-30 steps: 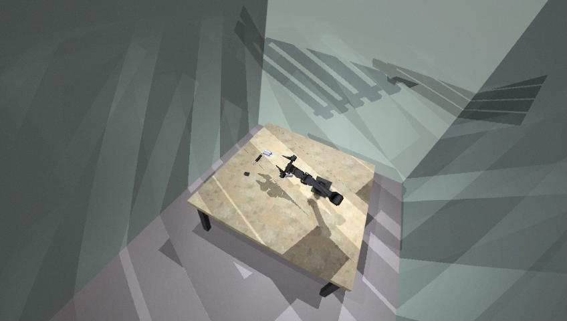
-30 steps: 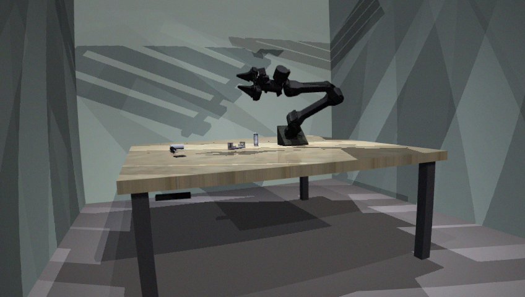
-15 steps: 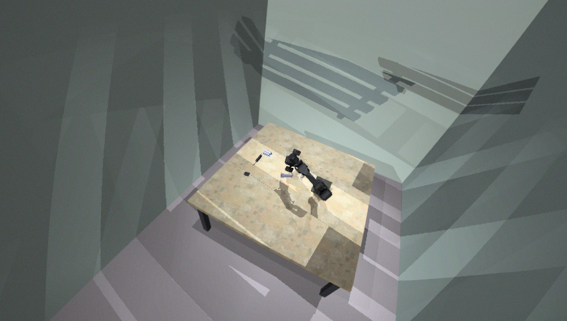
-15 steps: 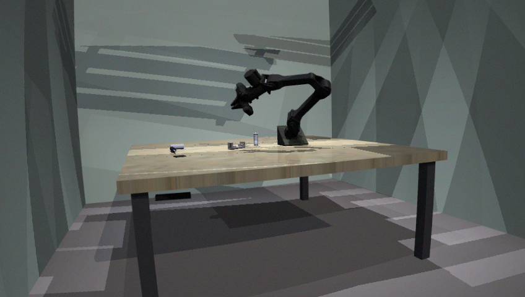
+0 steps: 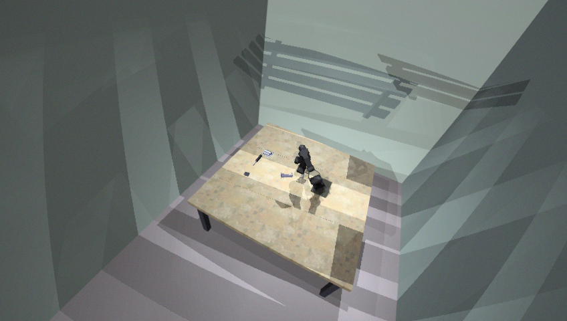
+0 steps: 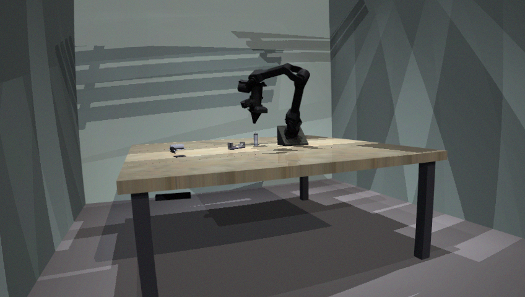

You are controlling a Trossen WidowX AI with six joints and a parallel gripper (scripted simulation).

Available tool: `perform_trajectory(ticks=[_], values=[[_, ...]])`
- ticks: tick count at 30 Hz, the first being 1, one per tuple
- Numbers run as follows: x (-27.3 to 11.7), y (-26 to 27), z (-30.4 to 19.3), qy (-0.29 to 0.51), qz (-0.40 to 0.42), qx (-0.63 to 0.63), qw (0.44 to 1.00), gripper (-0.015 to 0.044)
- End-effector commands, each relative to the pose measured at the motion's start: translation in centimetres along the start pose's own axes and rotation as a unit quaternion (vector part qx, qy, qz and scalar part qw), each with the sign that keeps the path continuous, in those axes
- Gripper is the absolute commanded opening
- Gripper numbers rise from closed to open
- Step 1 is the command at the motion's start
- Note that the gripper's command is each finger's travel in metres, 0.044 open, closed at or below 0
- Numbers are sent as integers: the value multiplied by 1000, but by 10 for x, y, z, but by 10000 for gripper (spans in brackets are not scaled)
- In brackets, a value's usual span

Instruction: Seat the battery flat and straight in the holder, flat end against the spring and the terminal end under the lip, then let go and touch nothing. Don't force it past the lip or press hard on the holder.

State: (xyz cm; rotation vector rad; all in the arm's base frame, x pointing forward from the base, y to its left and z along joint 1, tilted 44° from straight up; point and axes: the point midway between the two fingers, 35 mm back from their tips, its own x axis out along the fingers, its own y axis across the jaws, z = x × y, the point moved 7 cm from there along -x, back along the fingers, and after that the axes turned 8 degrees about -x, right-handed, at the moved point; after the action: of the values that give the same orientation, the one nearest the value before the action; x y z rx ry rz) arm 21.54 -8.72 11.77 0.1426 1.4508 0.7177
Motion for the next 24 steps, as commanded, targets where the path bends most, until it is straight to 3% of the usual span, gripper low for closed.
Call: perform_trajectory(ticks=[1,9,20,24], values=[[-1,-4,-13,7,105,29,994,0],[0,-4,-13,7,105,29,994,0],[73,11,-13,6,106,28,994,0],[77,13,-13,6,106,28,994,0]])
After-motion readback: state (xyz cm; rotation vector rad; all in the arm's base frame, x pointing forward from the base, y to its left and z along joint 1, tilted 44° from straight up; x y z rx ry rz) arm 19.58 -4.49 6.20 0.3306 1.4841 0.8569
